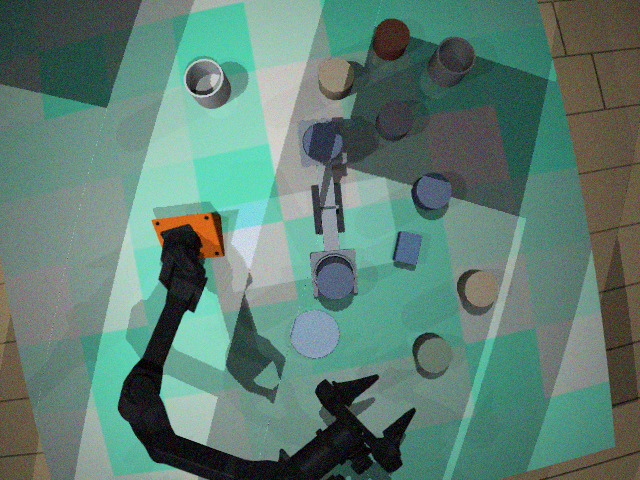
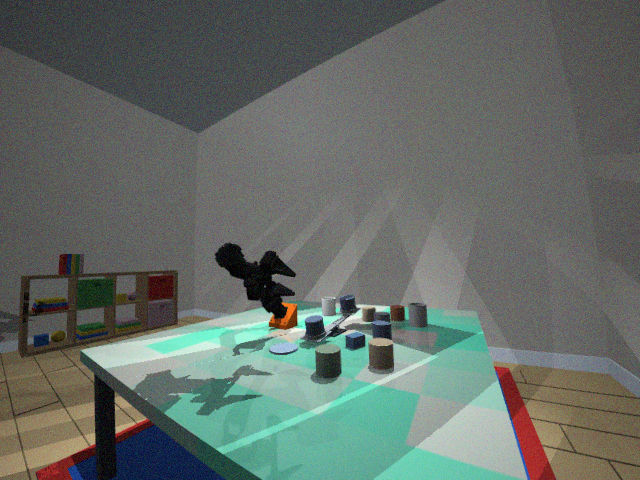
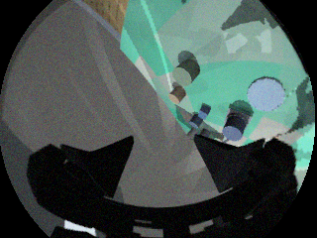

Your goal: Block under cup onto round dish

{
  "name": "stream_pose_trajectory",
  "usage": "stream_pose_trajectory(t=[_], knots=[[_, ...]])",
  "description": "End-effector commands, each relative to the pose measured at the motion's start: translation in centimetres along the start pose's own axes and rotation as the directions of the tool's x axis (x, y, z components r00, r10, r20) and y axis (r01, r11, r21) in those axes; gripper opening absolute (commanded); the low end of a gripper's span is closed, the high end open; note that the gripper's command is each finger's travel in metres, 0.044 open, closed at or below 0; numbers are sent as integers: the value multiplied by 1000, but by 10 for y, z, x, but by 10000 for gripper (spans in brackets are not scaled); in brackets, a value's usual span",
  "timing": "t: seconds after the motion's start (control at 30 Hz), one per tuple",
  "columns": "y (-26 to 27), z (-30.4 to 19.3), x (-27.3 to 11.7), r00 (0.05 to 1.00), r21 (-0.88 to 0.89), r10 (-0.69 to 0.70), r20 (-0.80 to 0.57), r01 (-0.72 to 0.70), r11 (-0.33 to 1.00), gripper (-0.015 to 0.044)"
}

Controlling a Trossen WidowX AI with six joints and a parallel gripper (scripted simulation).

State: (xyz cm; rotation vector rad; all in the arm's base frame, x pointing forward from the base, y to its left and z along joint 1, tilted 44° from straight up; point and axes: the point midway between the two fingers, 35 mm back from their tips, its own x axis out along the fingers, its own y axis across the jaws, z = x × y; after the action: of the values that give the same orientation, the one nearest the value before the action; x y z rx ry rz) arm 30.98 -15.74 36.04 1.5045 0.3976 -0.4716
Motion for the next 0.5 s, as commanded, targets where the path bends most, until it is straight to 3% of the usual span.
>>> stream_pose_trajectory(t=[0.0, 0.47], knots=[[-17, -22, 24, 995, -27, -93, -37, 93, 995, 440], [-65, -87, 69, 937, -161, -343, -71, 328, 931, 440]])
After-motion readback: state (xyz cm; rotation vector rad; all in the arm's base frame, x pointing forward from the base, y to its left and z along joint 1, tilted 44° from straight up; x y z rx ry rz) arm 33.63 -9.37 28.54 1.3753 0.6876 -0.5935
